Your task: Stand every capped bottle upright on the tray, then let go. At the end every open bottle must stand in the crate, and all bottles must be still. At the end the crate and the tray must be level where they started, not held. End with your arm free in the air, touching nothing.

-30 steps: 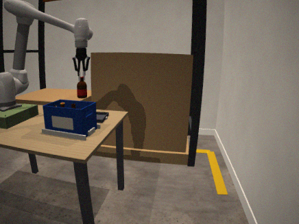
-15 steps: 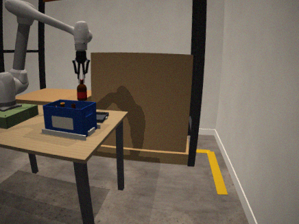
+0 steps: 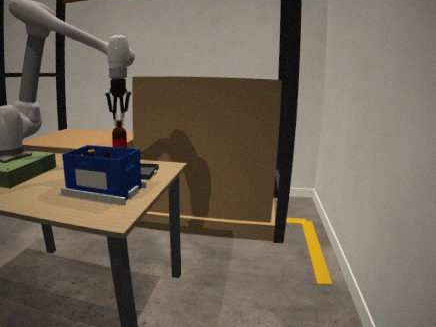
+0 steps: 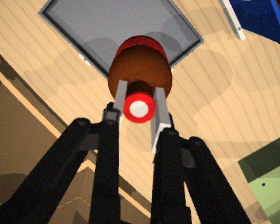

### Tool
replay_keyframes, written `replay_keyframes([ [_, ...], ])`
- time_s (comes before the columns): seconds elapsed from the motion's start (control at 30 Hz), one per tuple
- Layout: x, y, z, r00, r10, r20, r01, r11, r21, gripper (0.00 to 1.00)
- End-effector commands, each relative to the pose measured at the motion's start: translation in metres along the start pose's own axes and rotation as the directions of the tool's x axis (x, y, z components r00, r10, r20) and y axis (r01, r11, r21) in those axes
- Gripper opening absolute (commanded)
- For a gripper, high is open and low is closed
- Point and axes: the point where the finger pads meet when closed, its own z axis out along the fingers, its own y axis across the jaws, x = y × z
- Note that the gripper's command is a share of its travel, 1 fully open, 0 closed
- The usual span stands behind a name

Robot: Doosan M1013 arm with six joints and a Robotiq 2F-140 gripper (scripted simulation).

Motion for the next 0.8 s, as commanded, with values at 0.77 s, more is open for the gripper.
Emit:
replay_keyframes([
  [0.77,-0.002,0.002,0.04,1.0,0.001,0.003,-0.001,1.0,-0.002,0.0],
])
